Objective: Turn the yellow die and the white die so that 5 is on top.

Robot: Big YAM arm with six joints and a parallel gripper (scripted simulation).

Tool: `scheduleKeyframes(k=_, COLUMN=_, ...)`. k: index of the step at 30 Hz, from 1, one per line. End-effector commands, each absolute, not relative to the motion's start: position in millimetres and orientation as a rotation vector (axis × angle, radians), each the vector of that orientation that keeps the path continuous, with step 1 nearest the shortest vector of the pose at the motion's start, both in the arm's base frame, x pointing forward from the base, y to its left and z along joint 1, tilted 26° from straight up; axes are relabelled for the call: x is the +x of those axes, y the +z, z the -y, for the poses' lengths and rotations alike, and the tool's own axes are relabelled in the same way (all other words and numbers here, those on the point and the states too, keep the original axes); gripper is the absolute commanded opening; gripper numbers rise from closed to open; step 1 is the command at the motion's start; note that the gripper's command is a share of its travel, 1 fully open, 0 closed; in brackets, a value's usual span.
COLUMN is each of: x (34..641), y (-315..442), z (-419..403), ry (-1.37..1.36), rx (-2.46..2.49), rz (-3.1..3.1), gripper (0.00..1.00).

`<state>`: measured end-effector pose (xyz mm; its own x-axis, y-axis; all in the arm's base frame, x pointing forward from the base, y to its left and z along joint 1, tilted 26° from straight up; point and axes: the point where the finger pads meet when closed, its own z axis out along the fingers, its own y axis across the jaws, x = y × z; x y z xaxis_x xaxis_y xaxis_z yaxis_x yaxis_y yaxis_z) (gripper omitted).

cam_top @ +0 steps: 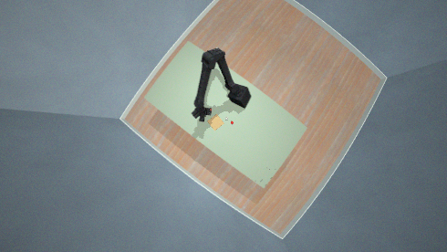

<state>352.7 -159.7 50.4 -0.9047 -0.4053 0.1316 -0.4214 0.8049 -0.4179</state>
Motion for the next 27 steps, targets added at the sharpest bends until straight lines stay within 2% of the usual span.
scheduleKeyframes(k=1, x=351.3, y=14.5, z=178.8, ry=0.680, rx=0.691, rz=2.933, gripper=1.00)
scheduleKeyframes(k=4, x=350.7, y=11.1, z=180.6, ry=0.680, rx=0.691, rz=2.933, gripper=1.00)
scheduleKeyframes(k=5, x=372.9, y=22.8, z=178.1, ry=0.719, rx=0.719, rz=2.957, gripper=1.00)
scheduleKeyframes(k=6, x=374.0, y=22.8, z=175.8, ry=0.719, rx=0.729, rz=2.956, gripper=0.38)
scheduleKeyframes(k=10, x=373.3, y=36.0, z=185.1, ry=0.752, rx=0.689, rz=2.981, gripper=0.38)
scheduleKeyframes(k=14, x=353.2, y=12.1, z=178.8, ry=0.685, rx=0.702, rz=2.932, gripper=0.38)
scheduleKeyframes(k=27, x=358.7, y=17.4, z=180.5, ry=0.698, rx=0.696, rz=2.943, gripper=0.38)
